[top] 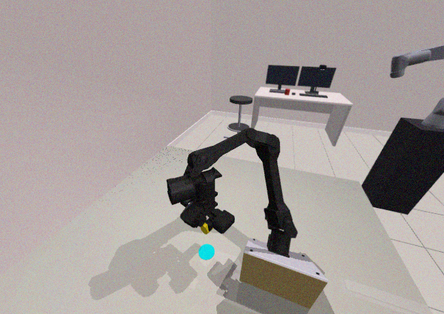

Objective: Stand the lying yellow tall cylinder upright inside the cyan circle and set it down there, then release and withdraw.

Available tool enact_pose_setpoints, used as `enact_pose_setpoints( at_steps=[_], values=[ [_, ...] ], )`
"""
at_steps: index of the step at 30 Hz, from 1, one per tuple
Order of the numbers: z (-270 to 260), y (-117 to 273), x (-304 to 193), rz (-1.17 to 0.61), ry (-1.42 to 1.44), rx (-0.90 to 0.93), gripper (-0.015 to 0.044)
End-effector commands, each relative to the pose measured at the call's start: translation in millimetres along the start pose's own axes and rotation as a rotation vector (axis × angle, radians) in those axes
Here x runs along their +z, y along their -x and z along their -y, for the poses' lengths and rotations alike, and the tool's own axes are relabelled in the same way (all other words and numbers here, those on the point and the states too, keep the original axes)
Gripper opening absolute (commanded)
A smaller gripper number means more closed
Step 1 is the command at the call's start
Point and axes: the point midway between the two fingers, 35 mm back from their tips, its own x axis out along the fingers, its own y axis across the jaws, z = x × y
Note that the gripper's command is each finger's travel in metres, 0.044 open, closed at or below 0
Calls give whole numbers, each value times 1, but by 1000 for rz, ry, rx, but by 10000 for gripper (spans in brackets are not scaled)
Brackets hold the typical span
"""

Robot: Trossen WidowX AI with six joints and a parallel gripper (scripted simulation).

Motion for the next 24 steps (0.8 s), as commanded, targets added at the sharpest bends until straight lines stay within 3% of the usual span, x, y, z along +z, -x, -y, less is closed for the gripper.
enact_pose_setpoints(
  at_steps=[1,24],
  values=[
    [-2,-4,-2,17,1,30,105],
    [-7,-15,-6,137,-2,156,105]
  ],
)
